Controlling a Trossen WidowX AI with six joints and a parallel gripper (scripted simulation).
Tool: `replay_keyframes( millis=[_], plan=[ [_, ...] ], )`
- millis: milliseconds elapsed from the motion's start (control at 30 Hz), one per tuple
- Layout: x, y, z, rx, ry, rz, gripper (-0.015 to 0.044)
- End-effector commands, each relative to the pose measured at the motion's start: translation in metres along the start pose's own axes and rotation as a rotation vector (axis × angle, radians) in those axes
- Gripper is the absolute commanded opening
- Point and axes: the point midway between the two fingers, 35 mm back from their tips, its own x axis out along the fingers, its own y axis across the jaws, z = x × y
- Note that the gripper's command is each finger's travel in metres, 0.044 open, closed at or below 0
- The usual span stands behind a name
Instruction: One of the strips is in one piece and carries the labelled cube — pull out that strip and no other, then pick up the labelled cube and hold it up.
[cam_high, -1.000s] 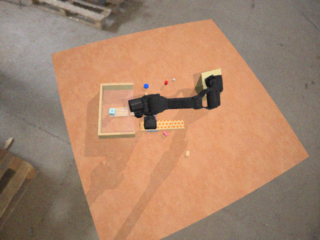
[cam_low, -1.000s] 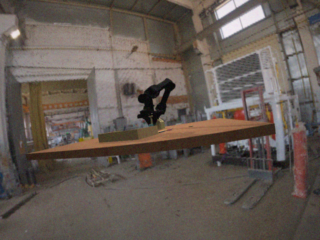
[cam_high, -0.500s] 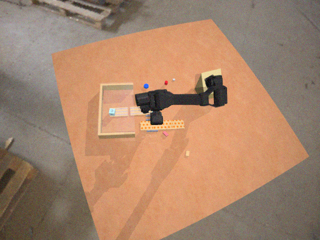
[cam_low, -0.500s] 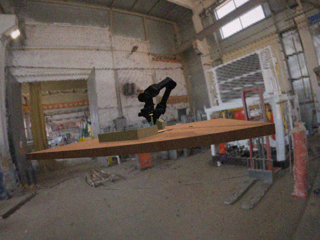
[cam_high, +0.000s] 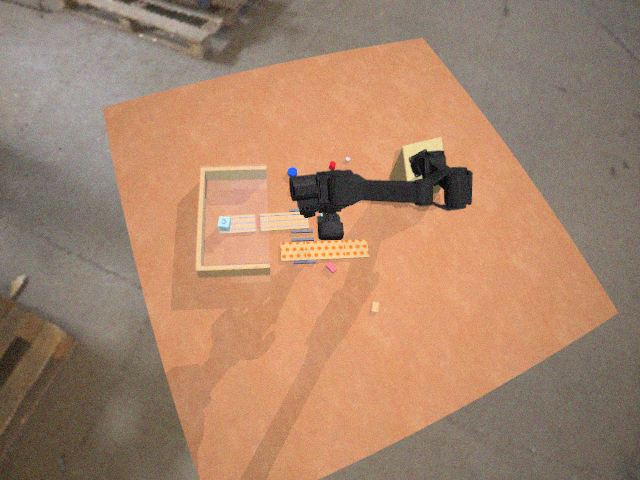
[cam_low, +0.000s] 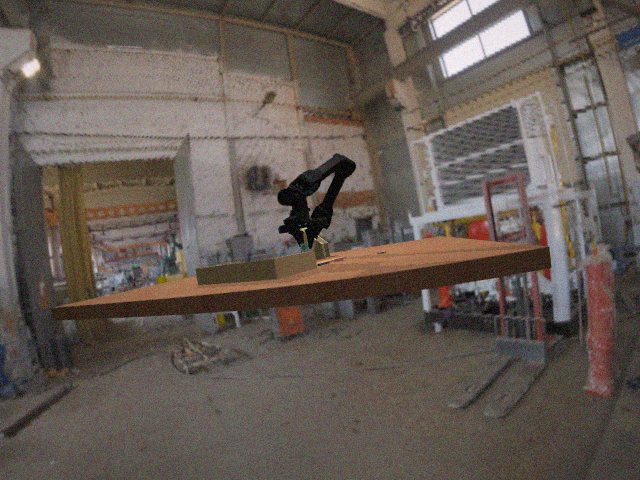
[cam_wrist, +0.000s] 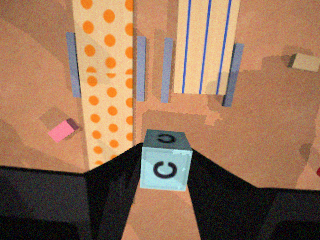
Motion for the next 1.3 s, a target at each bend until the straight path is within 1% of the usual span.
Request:
replay_keyframes(
  millis=[0, 233, 433, 500, 1267],
  plan=[
    [0.0, -0.008, -0.015, -0.006, -0.004, -0.003, 0.0],
    [0.0, -0.014, -0.027, -0.006, -0.003, -0.003, 0.0],
    [-0.031, -0.014, -0.027, -0.005, -0.003, -0.004, 0.0],
    [-0.035, -0.014, -0.027, -0.005, -0.003, -0.004, 0.0],
    [-0.035, -0.014, -0.027, -0.005, -0.003, -0.004, 0.0]
  ],
)
